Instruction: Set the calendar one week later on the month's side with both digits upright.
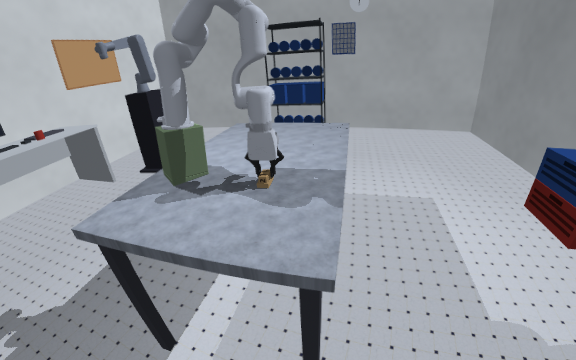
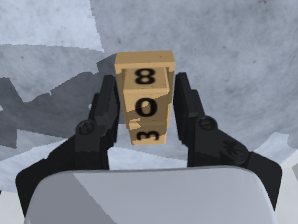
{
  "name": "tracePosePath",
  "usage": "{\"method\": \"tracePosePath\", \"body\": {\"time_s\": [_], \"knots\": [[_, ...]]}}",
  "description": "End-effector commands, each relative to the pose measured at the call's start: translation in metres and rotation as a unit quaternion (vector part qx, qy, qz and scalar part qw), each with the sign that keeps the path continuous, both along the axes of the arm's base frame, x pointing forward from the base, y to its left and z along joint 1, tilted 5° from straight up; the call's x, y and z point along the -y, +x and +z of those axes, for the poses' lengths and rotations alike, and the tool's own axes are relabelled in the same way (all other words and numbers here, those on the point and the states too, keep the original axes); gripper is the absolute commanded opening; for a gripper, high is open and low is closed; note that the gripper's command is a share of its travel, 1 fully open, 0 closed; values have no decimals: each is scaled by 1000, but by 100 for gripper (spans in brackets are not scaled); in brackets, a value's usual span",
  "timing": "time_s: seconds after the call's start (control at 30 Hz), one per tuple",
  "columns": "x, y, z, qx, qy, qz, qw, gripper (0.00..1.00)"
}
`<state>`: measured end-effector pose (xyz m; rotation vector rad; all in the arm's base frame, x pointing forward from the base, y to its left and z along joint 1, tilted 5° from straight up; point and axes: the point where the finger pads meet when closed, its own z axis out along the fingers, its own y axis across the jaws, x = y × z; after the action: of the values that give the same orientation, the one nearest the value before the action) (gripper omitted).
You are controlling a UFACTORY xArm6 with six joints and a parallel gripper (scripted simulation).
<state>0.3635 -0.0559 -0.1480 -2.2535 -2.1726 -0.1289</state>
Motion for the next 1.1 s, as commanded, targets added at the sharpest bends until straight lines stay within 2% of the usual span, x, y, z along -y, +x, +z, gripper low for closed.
{"method": "tracePosePath", "body": {"time_s": [0.0,0.23,0.27,1.07], "knots": [[0,1,1,1,0,0,1000,47],[0,1,1,1,0,0,1000,47],[0,1,1,1,0,0,1000,27],[0,1,1,1,0,0,1000,27]]}}
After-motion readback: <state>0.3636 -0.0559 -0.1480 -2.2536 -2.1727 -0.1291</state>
